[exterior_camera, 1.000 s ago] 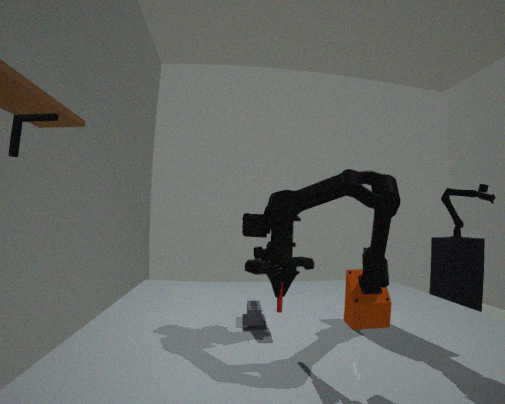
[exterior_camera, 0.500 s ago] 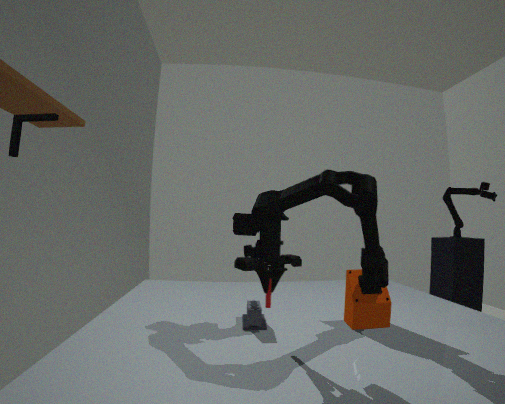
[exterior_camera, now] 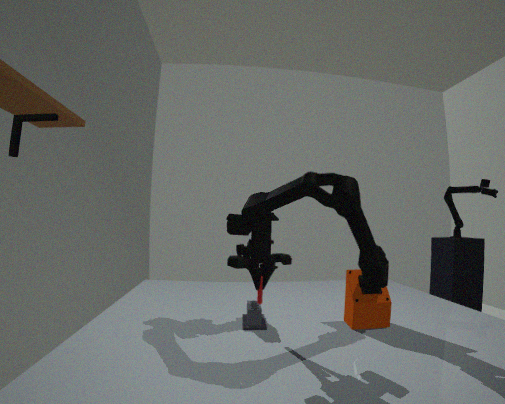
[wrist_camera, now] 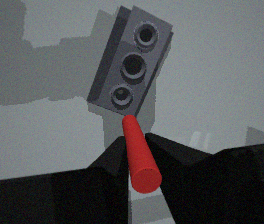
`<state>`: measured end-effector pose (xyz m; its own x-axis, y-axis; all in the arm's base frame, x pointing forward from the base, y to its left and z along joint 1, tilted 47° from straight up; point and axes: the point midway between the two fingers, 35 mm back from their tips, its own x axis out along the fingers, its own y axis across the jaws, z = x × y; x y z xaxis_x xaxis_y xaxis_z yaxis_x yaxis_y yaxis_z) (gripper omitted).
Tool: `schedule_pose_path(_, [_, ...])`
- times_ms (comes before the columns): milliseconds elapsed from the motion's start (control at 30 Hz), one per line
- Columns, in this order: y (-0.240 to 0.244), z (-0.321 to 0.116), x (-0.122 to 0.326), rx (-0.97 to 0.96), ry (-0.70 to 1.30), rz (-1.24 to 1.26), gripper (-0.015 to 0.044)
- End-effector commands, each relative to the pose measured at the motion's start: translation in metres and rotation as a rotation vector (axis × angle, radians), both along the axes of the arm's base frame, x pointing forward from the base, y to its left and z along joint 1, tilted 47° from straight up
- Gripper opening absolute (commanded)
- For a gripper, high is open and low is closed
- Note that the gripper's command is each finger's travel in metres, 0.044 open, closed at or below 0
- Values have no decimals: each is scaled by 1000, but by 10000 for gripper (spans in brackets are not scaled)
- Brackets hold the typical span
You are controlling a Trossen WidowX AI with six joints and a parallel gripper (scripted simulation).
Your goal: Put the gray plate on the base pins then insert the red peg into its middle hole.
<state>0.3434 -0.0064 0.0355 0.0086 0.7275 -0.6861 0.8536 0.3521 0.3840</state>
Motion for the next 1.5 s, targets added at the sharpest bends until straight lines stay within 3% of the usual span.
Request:
schedule_pose_path(0, [-10,-11,6,-3,-2,4,0])
schedule_pose_path(367, [-28,-35,16,1,-5,9,0])
schedule_pose_path(1467, [-28,-35,16,4,-4,6,0])
